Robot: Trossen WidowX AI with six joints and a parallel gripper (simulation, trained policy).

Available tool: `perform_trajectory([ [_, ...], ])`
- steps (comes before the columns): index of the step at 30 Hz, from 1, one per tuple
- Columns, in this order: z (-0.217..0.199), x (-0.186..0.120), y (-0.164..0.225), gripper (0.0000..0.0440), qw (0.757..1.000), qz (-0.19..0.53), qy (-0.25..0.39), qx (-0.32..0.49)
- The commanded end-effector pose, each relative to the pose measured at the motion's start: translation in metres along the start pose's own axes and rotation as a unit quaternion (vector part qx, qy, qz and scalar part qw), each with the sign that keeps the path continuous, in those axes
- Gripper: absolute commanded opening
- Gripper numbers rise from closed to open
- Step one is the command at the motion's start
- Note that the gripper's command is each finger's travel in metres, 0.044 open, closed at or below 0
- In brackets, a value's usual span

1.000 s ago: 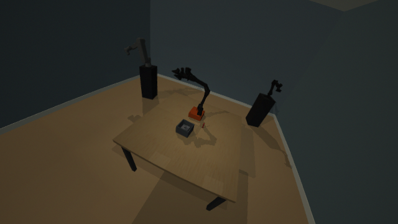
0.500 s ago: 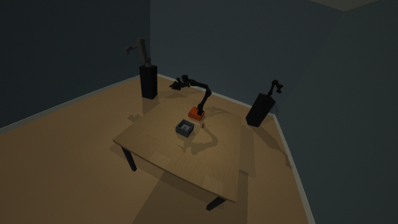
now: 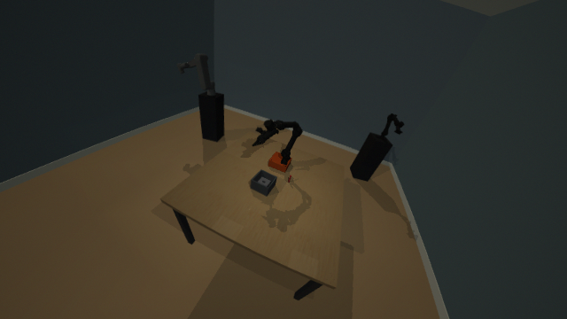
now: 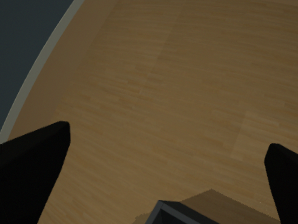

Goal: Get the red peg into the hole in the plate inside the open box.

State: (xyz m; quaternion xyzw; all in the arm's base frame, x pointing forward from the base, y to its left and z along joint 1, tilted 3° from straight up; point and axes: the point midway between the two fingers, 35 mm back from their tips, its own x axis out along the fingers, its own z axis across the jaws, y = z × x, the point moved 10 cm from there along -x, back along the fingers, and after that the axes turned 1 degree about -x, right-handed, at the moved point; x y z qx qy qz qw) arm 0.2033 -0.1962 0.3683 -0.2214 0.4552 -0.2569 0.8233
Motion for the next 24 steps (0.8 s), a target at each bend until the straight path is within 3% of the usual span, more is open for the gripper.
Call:
perform_trajectory([
  [1,0.008,-0.007,0.023,0.0440,0.999,0.031,-0.003,-0.018],
  [12,0.026,-0.028,0.116,0.0440,0.983,0.157,0.008,-0.099],
  [24,0.014,-0.056,0.202,0.0440,0.948,0.251,0.052,-0.187],
])
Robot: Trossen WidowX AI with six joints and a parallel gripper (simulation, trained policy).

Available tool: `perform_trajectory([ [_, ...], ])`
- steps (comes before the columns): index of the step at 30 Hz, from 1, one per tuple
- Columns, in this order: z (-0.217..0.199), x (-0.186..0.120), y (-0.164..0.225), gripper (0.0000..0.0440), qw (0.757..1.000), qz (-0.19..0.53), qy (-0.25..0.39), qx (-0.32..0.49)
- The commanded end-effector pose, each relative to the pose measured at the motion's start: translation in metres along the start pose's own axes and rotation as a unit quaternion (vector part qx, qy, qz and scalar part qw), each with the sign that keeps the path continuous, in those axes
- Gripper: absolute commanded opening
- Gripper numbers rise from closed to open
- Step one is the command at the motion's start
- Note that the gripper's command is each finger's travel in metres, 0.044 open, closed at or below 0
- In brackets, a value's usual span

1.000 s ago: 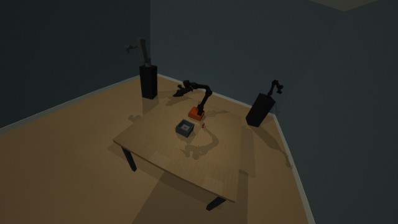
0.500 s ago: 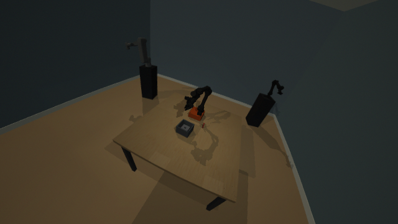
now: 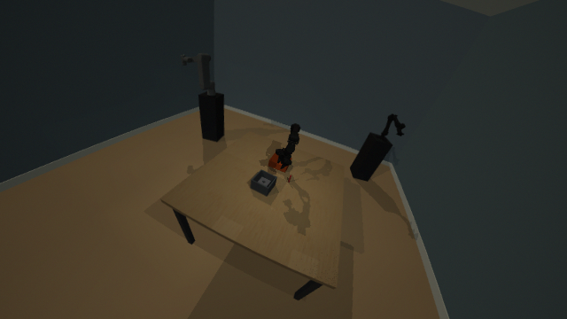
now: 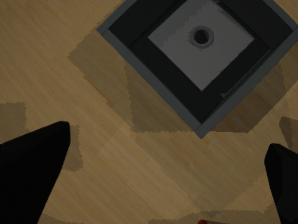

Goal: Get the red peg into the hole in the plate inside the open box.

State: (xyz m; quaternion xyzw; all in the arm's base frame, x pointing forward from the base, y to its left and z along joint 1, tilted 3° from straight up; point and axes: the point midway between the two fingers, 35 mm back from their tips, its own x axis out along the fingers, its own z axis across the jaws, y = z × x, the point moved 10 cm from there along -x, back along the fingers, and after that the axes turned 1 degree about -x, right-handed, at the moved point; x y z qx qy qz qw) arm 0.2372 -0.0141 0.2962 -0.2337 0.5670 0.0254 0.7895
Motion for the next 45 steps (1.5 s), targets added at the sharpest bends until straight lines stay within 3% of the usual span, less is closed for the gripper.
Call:
perform_trajectory([
  [1,0.001,0.004,0.019,0.0440,1.000,0.017,0.017,-0.017],
  [12,-0.004,0.026,0.087,0.0440,0.991,0.071,0.085,-0.073],
  [23,-0.015,0.064,0.129,0.0440,0.983,0.090,0.134,-0.090],
  [40,-0.038,0.129,0.171,0.0439,0.986,0.093,0.106,-0.092],
  [42,-0.040,0.133,0.174,0.0424,0.986,0.095,0.103,-0.091],
  [45,-0.044,0.137,0.177,0.0365,0.985,0.099,0.107,-0.088],
])
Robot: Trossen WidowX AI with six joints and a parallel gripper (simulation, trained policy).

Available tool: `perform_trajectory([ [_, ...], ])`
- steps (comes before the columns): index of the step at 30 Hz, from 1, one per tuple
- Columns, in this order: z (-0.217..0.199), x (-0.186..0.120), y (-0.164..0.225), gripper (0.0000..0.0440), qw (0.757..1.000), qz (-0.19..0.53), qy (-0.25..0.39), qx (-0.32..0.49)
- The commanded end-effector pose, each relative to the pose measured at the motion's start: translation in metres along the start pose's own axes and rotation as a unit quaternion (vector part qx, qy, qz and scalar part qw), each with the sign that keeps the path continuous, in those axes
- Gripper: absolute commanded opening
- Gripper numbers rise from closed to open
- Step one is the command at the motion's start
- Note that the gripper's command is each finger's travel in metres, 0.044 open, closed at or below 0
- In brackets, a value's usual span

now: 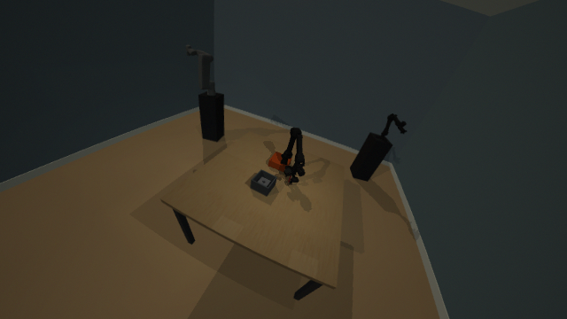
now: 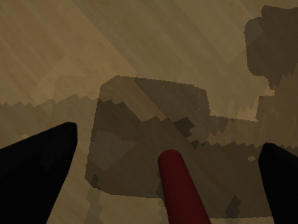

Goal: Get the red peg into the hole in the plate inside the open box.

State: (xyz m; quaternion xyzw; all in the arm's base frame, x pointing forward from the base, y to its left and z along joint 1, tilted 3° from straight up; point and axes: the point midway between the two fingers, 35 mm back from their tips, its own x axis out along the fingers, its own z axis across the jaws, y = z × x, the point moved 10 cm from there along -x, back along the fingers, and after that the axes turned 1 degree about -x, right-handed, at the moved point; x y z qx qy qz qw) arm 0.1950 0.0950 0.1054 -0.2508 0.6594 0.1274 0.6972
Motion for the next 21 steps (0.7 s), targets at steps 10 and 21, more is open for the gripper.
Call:
perform_trajectory([
  [10,-0.002,0.005,0.001,0.0104,0.999,0.040,0.012,-0.007],
  [21,0.002,-0.012,-0.014,0.0000,0.999,0.012,-0.003,-0.034],
])
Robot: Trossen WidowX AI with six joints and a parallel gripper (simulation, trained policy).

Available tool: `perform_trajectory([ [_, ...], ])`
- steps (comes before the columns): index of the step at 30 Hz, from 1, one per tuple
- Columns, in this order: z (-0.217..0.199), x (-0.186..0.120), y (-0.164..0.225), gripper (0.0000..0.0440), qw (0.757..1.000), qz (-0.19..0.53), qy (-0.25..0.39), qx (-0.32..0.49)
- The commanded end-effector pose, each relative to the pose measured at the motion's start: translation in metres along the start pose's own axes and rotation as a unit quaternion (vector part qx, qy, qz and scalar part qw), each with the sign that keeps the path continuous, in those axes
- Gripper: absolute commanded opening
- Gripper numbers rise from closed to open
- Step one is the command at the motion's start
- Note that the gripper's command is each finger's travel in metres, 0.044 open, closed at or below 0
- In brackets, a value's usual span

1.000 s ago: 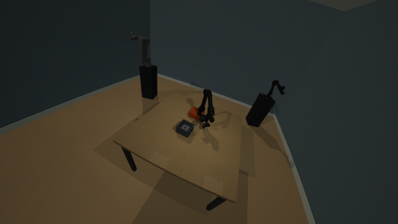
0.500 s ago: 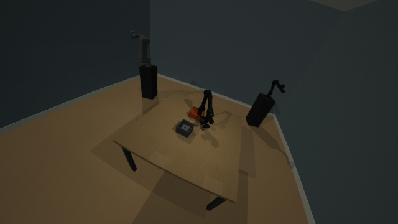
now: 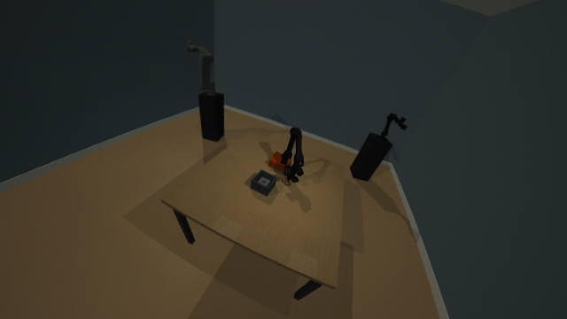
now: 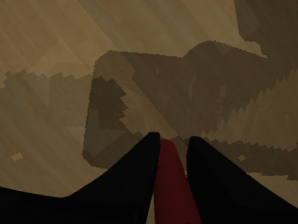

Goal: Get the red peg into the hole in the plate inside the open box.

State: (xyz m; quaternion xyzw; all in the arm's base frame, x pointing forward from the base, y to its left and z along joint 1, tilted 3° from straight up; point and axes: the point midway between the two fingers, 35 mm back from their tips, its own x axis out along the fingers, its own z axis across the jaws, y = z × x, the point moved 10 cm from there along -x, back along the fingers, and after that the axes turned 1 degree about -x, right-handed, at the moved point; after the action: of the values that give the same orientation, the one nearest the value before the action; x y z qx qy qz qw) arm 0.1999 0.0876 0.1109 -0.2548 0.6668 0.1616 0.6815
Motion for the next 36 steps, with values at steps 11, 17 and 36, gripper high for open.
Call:
perform_trajectory([
  [11,0.003,-0.044,-0.028,0.0000,0.997,-0.068,-0.015,-0.042],
  [17,0.005,-0.063,-0.046,0.0000,0.995,-0.089,-0.016,-0.048],
  [36,-0.002,-0.083,-0.122,0.0000,0.994,-0.113,-0.004,-0.014],
])
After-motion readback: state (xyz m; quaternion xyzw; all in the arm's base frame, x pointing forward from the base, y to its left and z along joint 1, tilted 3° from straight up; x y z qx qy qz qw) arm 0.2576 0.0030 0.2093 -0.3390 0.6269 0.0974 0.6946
